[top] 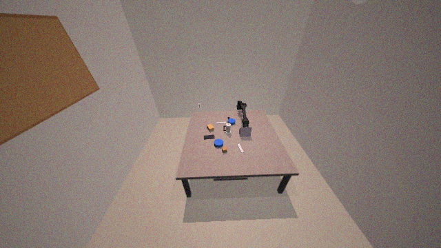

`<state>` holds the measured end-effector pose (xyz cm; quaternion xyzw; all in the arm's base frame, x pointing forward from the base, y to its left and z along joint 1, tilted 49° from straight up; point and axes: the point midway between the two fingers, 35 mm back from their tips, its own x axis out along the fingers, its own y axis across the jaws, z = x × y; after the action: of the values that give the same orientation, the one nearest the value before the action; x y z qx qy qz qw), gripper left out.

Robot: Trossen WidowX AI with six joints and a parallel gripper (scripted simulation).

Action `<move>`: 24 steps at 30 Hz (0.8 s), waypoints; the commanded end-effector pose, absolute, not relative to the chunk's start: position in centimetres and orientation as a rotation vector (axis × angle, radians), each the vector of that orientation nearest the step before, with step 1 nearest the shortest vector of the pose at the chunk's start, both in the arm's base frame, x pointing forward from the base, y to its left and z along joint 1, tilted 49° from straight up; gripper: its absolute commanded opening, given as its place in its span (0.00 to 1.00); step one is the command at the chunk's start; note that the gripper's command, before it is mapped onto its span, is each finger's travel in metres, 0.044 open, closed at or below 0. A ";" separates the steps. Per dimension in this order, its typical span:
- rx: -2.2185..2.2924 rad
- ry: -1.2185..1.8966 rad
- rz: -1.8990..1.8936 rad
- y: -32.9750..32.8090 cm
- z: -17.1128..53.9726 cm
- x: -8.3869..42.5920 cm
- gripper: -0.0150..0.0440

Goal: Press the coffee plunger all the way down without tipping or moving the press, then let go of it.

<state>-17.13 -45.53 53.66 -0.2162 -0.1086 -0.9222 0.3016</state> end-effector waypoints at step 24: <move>0.117 0.028 -1.691 -42.5 36.6 22.2 1.00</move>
<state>17.89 -45.35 39.15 0.0282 -0.0202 -0.7749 0.6311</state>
